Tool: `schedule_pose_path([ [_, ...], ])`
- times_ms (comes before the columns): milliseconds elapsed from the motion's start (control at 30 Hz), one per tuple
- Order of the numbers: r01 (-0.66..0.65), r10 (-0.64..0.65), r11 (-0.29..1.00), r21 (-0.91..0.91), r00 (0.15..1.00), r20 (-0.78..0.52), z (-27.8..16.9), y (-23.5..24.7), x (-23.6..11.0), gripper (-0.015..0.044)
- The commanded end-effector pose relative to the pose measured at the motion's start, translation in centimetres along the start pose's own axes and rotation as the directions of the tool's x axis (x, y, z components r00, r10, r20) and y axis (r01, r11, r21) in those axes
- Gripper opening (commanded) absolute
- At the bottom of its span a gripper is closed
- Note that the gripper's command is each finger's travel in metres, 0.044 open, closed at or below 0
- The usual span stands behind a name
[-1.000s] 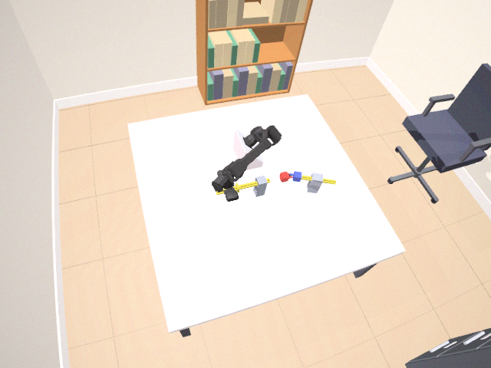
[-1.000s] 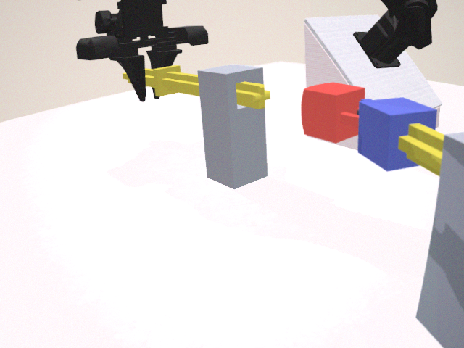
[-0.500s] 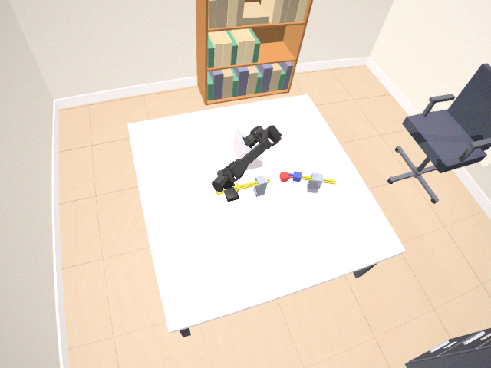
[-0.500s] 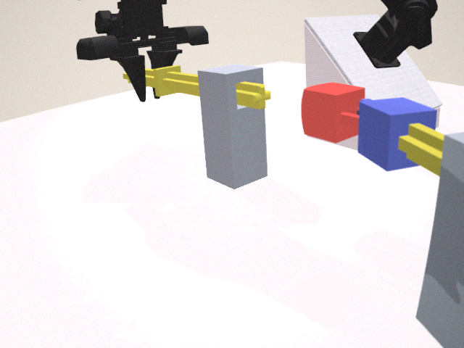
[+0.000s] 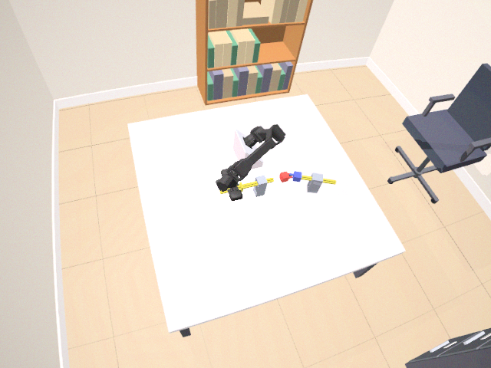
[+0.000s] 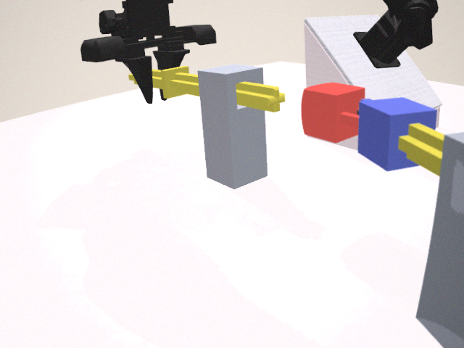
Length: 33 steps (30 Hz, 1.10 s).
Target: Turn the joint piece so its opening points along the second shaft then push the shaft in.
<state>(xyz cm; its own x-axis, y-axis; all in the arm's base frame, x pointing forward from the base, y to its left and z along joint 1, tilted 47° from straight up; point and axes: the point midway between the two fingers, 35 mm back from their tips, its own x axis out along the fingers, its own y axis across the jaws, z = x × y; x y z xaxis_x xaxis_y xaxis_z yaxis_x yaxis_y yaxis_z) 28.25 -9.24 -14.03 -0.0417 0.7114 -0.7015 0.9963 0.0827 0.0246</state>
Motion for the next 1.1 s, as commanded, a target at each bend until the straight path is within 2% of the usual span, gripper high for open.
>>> schedule_pose_path([
  [0,0.001,-0.001,1.000,0.004,1.000,-0.004,-0.9,0.0,0.1,0.0000],
  [1067,0.002,-0.002,1.000,0.004,1.000,-0.007,-5.8,0.0,0.1,0.0000],
])
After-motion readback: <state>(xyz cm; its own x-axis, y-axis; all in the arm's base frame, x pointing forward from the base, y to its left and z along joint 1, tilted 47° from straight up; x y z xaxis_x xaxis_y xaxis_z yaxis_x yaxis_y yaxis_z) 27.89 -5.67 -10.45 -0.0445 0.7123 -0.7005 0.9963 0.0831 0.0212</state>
